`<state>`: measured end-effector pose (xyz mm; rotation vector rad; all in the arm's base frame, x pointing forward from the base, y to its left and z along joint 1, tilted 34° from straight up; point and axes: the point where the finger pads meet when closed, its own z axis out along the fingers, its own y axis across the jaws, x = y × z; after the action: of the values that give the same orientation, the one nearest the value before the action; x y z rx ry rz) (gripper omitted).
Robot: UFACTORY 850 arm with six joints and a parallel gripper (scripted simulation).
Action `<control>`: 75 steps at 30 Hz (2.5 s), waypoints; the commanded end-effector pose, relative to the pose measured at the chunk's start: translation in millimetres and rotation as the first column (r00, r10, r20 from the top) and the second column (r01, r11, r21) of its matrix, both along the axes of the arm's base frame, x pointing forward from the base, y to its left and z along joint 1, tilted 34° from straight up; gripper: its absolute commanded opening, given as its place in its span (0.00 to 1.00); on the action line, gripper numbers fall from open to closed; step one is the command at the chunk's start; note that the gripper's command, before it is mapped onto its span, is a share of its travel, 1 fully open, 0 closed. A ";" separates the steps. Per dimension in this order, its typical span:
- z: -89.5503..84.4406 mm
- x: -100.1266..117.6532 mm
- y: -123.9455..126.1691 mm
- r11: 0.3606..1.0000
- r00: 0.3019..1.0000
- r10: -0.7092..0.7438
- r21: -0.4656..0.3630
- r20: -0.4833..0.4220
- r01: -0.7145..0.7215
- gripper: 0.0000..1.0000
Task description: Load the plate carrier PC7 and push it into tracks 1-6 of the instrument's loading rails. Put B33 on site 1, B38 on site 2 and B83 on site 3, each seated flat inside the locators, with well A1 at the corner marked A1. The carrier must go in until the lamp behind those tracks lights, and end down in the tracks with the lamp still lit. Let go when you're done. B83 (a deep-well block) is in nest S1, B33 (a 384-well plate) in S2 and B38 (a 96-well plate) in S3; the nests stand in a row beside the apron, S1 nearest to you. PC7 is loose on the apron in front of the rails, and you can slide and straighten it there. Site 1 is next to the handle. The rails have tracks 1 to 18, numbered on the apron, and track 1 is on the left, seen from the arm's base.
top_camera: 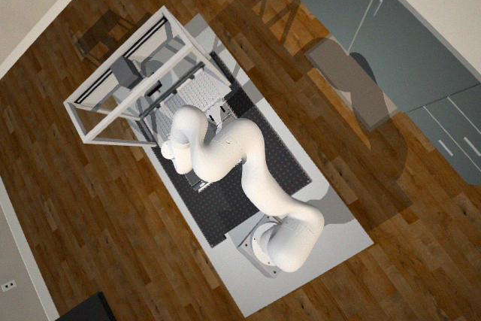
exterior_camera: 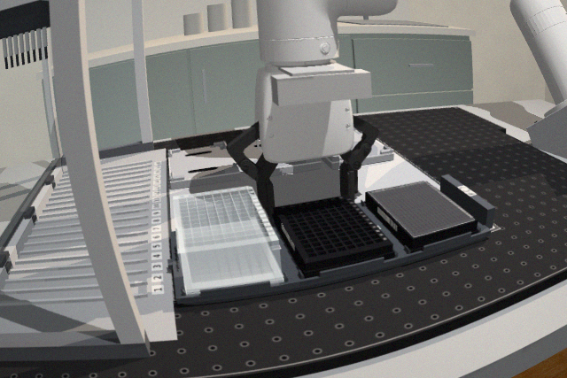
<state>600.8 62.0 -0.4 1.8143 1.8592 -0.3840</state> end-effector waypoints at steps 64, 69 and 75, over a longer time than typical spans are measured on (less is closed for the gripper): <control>74.8 -13.6 46.6 1.000 1.000 0.001 0.001 0.002 -0.001 1.00; 78.9 -14.5 49.2 1.000 1.000 0.001 0.001 0.002 -0.001 1.00; 87.3 -16.1 54.6 1.000 1.000 0.001 0.001 0.002 -0.001 1.00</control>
<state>584.7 113.9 83.0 1.8142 1.8593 -0.3840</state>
